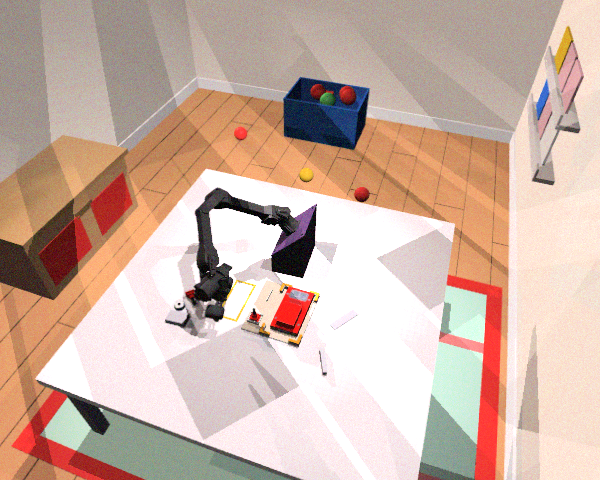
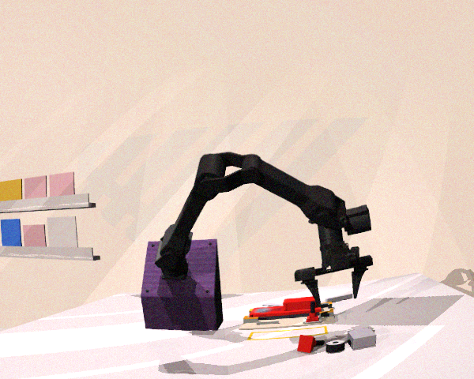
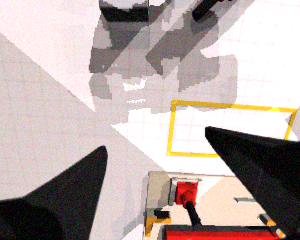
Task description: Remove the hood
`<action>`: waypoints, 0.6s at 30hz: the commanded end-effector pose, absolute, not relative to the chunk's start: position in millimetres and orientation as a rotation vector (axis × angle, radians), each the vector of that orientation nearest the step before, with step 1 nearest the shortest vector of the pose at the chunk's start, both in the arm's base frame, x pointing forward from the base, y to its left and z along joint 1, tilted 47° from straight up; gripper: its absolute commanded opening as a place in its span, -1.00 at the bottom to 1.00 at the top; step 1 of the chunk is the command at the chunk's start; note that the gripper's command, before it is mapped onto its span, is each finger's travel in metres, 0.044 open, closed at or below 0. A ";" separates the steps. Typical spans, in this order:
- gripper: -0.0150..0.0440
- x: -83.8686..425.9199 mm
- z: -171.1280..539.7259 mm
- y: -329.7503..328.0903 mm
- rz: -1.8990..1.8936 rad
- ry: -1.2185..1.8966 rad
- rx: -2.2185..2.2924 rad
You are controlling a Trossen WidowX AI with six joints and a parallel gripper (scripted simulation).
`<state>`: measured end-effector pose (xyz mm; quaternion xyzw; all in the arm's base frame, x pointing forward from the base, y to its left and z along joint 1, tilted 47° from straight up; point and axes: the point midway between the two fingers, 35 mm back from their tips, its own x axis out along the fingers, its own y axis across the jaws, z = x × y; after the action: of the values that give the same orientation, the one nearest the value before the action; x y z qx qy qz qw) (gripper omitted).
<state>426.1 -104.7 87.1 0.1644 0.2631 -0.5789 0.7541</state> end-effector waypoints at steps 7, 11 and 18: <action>1.00 402.0 13.1 -21.5 -1.050 0.918 0.053; 1.00 390.5 -5.1 0.8 -0.978 1.012 -0.059; 1.00 349.0 -51.8 56.9 -0.713 1.285 -0.471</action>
<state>374.1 33.3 -26.5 -0.1259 0.5275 -0.3816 0.7485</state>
